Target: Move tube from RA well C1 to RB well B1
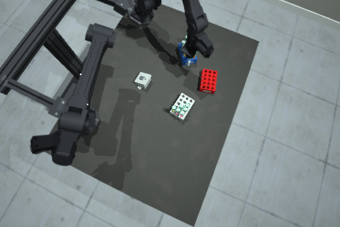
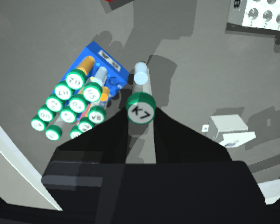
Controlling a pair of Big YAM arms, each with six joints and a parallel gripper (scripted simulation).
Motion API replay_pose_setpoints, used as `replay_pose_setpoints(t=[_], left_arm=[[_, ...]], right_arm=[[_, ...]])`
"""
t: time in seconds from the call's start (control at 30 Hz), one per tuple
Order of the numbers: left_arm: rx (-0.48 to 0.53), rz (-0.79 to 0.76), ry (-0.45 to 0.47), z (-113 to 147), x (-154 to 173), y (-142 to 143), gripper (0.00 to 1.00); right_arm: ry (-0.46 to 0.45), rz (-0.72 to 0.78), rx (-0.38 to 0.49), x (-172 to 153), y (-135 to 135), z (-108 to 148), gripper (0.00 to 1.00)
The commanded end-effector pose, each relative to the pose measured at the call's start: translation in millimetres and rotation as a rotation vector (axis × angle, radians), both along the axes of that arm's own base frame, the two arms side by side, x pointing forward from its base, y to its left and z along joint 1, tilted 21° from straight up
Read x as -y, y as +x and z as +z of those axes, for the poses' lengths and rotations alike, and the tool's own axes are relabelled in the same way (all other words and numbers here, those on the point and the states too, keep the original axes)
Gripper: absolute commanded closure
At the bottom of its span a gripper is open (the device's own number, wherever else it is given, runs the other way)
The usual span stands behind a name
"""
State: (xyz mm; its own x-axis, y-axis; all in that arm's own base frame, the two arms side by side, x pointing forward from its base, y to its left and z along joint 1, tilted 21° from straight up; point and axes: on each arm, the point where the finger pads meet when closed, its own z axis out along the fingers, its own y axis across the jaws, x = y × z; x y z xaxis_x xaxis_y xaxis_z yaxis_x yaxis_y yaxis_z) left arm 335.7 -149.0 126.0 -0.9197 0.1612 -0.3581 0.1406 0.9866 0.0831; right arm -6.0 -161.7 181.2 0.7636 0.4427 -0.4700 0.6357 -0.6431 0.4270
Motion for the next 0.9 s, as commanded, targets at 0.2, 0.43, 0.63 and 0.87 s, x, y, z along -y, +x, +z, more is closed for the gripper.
replay_pose_setpoints(t=[0.2, 0.43, 0.63, 0.87], left_arm=[[0.012, 0.002, -0.008, 17, 28, 28, 1.00], [0.012, 0.002, -0.008, 23, 43, 44, 1.00], [0.012, 0.002, -0.008, 26, 52, 53, 1.00], [0.016, 0.067, -0.035, 29, 61, 64, 1.00]], right_arm=[[-0.033, 0.000, 0.008, 2, 1, 16, 0.70], [-0.033, 0.000, 0.008, 2, 1, 16, 0.70], [-0.033, 0.000, 0.008, 2, 1, 16, 0.70], [-0.033, 0.000, 0.008, 2, 1, 16, 0.70]])
